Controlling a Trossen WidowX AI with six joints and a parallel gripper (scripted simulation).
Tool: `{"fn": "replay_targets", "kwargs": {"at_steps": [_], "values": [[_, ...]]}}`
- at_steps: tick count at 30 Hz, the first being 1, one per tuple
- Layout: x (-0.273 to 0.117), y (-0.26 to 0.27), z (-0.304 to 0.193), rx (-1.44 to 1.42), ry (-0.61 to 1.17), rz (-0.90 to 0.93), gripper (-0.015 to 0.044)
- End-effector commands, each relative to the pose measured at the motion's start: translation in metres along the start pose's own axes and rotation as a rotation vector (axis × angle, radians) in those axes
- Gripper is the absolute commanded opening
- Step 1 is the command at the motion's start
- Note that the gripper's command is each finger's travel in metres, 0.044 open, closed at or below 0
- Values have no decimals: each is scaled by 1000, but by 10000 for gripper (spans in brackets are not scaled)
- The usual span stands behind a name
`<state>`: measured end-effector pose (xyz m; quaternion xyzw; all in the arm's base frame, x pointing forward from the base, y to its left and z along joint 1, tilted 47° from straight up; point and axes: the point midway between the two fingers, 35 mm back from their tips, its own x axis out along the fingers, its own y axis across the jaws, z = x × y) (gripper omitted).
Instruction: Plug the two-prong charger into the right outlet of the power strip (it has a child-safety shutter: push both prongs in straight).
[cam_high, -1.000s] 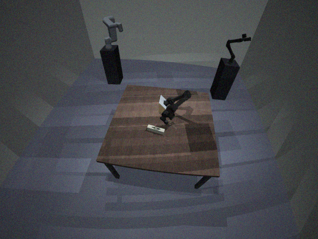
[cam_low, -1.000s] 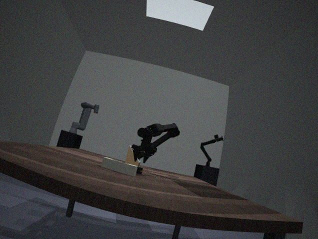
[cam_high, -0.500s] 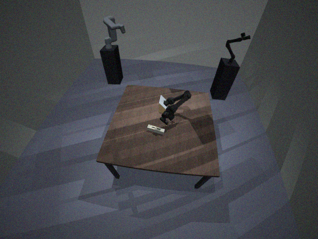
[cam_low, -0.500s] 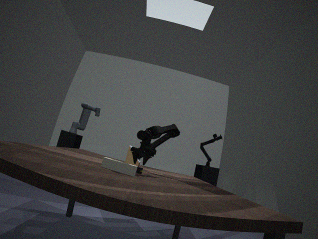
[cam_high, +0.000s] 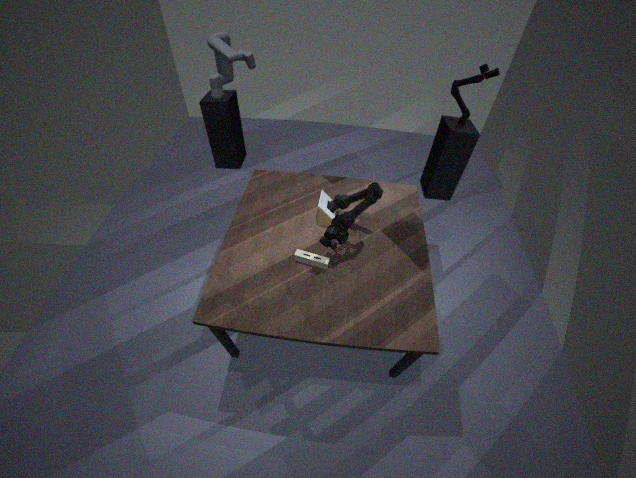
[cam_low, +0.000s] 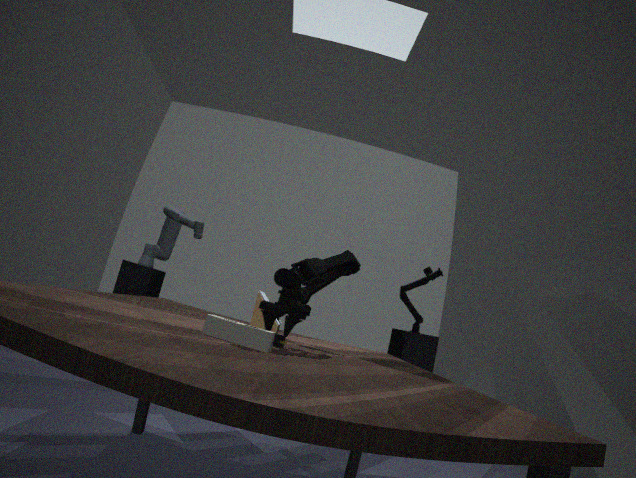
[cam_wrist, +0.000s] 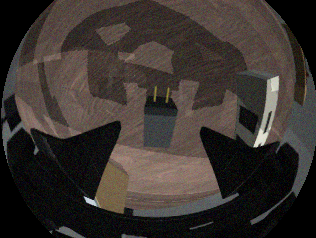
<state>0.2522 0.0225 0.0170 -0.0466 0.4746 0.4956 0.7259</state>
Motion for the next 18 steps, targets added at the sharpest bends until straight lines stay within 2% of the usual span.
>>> {"fn": "replay_targets", "kwargs": {"at_steps": [1, 16, 18], "values": [[7, 2, -1, 10, -1, 8, 440], [27, 4, 0, 9, -3, 10, 440], [25, 2, 2, 0, -2, 4, 387]]}}
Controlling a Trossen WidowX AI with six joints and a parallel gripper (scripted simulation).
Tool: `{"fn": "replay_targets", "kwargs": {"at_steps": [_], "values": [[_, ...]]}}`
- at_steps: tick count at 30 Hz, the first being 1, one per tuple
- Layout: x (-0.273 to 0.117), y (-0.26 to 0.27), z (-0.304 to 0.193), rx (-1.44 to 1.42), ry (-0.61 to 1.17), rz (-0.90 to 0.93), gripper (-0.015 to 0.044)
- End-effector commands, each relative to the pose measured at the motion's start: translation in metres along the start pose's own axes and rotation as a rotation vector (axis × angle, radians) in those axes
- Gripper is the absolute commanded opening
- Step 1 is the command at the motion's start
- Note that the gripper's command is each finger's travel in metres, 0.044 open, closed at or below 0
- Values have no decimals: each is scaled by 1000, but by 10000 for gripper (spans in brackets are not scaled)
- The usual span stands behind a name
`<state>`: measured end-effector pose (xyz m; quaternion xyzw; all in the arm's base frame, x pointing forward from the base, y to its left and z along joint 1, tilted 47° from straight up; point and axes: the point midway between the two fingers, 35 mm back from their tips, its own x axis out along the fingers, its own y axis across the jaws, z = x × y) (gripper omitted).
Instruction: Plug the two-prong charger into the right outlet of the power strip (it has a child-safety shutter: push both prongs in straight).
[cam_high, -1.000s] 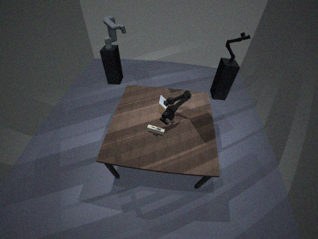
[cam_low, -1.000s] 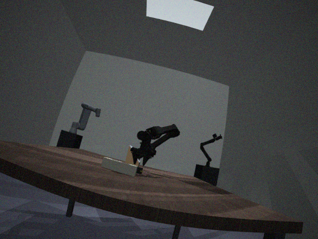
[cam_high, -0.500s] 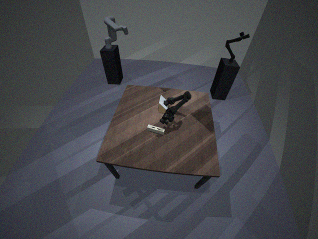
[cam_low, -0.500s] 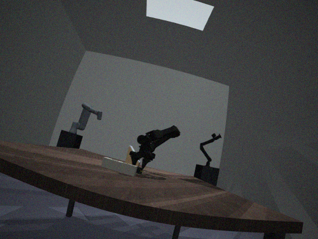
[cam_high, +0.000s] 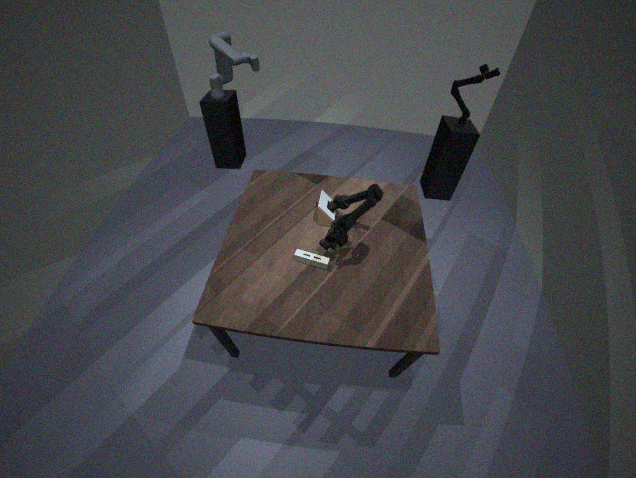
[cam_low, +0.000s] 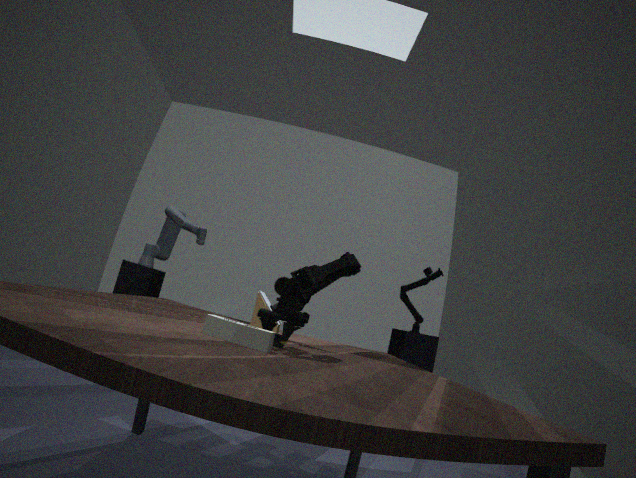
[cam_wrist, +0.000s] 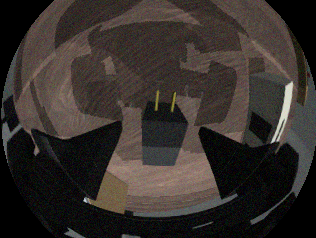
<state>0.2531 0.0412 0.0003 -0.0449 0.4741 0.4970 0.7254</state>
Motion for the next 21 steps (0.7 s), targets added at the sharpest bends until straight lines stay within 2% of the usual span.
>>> {"fn": "replay_targets", "kwargs": {"at_steps": [1, 9, 16, 20, 21], "values": [[0, 0, 0, -1, 0, 0, 361], [0, 0, 0, -1, 0, 0, 151], [0, 0, 0, -1, 0, 0, 105], [-7, -1, -1, 1, 1, -1, 0], [-10, -1, -1, 1, 2, -1, 0]]}}
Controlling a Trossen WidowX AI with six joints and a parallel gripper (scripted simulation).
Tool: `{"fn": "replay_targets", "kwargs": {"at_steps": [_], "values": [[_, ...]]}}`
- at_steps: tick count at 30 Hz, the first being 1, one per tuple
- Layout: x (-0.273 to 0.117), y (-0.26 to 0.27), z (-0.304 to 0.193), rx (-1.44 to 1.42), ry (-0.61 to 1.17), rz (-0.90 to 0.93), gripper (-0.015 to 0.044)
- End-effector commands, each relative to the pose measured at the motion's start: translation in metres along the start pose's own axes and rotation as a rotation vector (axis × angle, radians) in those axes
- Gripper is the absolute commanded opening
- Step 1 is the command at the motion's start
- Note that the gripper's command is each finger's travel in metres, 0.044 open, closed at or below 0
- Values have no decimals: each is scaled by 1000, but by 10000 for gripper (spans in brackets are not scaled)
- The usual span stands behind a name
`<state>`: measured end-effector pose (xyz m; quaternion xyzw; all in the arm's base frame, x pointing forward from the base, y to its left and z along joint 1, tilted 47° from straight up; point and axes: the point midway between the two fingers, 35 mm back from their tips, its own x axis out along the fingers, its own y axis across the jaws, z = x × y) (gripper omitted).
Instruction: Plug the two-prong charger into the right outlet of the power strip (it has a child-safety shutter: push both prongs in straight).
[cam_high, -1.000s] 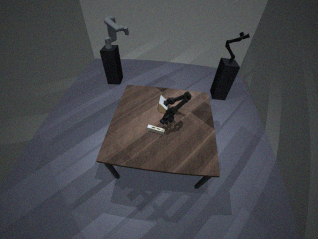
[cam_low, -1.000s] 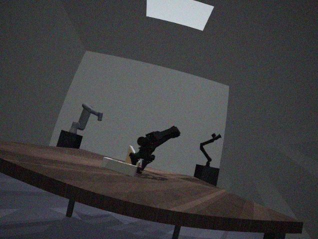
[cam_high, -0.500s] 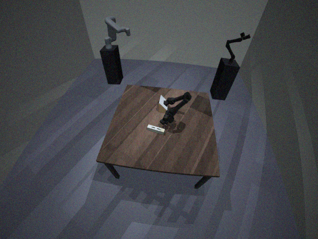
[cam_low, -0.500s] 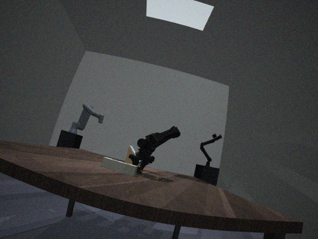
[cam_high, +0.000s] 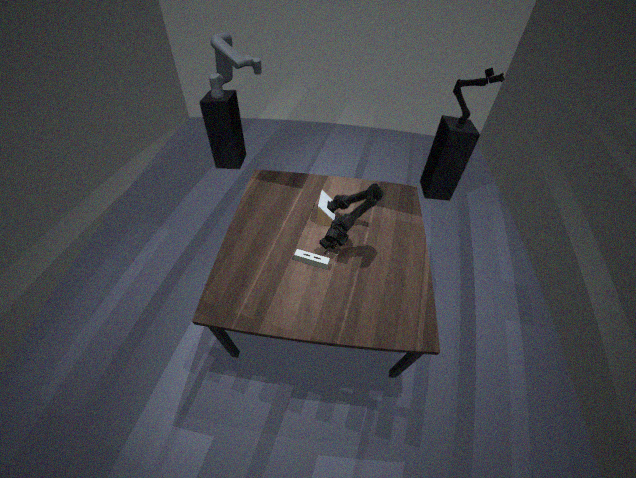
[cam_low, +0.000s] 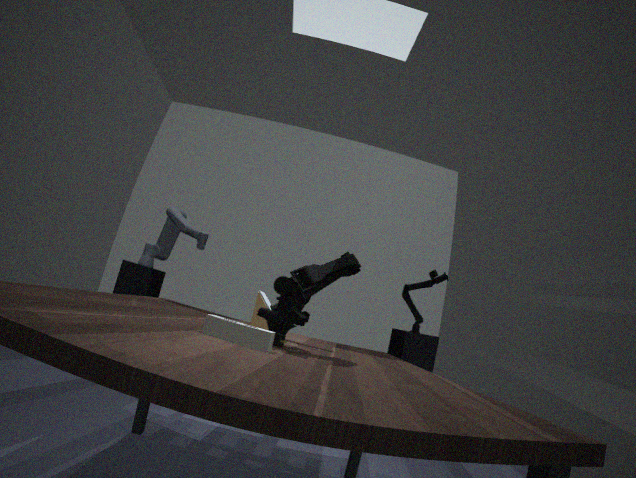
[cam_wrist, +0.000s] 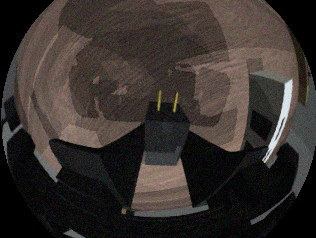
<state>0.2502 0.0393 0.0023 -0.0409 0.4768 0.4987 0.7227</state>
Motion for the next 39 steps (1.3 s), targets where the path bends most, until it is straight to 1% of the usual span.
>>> {"fn": "replay_targets", "kwargs": {"at_steps": [1, 13, 18, 39], "values": [[-11, -3, 0, -5, 0, -10, 0], [-51, 0, -10, 2, 0, -5, 0], [-50, -4, -12, 41, -1, -3, 0], [-38, -31, -31, 370, -5, 16, 0]]}}
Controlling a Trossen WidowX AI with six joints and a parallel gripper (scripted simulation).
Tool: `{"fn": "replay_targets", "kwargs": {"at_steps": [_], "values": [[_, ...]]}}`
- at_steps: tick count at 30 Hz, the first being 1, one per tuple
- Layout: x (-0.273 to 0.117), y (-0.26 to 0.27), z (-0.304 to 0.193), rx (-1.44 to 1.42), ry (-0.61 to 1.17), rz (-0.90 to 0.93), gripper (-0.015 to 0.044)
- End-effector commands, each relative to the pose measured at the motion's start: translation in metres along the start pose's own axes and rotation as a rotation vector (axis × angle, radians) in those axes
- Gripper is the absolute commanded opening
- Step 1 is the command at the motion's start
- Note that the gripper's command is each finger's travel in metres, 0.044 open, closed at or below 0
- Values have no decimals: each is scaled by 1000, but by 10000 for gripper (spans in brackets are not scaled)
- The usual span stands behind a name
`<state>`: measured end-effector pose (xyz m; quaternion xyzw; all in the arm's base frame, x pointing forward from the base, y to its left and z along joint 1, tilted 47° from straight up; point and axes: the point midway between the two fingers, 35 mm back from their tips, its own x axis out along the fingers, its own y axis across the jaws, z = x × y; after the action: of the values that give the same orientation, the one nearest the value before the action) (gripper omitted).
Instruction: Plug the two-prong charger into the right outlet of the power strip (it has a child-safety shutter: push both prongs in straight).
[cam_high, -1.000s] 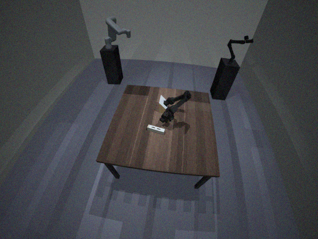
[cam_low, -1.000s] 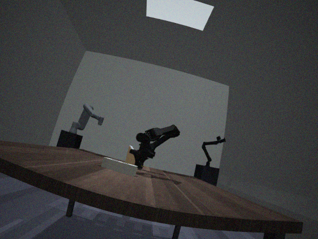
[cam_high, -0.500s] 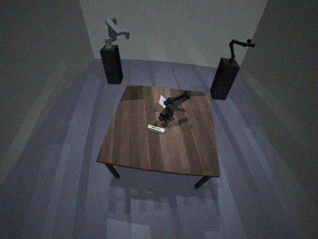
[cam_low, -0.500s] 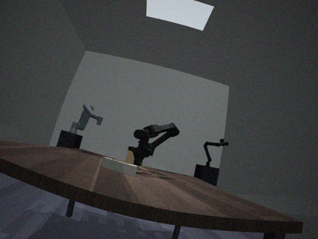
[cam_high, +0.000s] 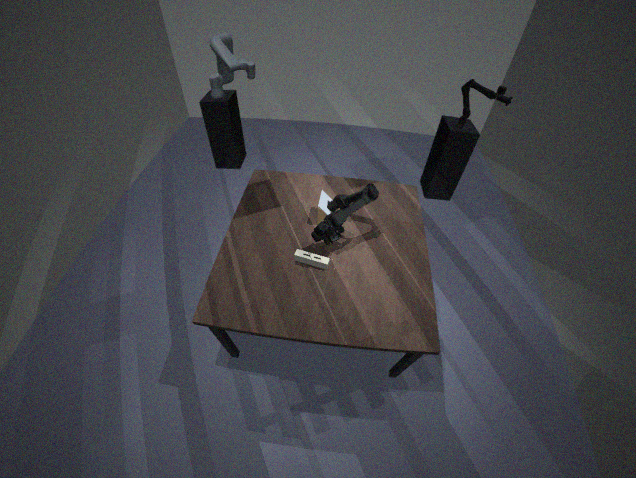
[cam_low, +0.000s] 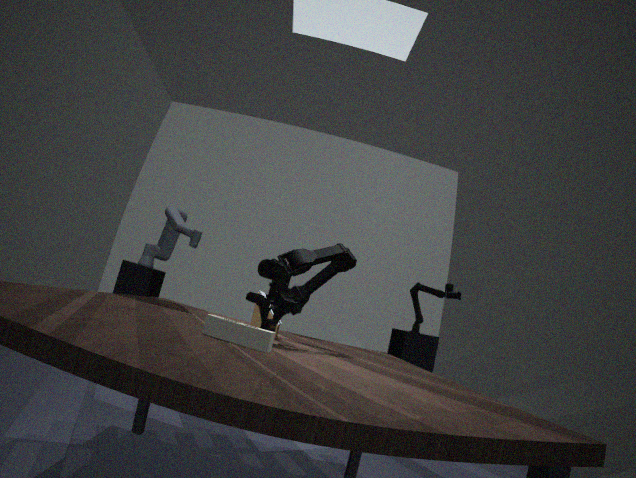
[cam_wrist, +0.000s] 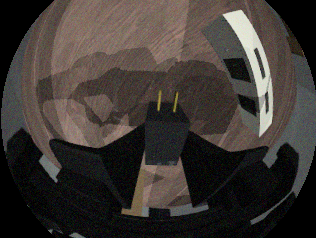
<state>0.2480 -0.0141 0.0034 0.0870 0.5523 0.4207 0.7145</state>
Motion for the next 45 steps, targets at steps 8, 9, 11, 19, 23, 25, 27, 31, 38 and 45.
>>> {"fn": "replay_targets", "kwargs": {"at_steps": [8, 9, 11, 19, 23, 25, 27, 31, 38, 45], "values": [[4, -18, -4, 161, -3, 0, 0], [5, -20, -4, 176, -3, 1, 0], [6, -23, -6, 208, -3, 3, 0], [12, -34, -11, 333, -3, 11, 0], [15, -40, -14, 396, -3, 16, 0], [17, -43, -16, 427, -3, 18, 0], [18, -45, -17, 459, -3, 20, 0], [22, -51, -21, 521, -2, 24, 0], [28, -60, -27, 631, -1, 32, 0], [30, -66, -29, 681, 0, 36, 0]]}}
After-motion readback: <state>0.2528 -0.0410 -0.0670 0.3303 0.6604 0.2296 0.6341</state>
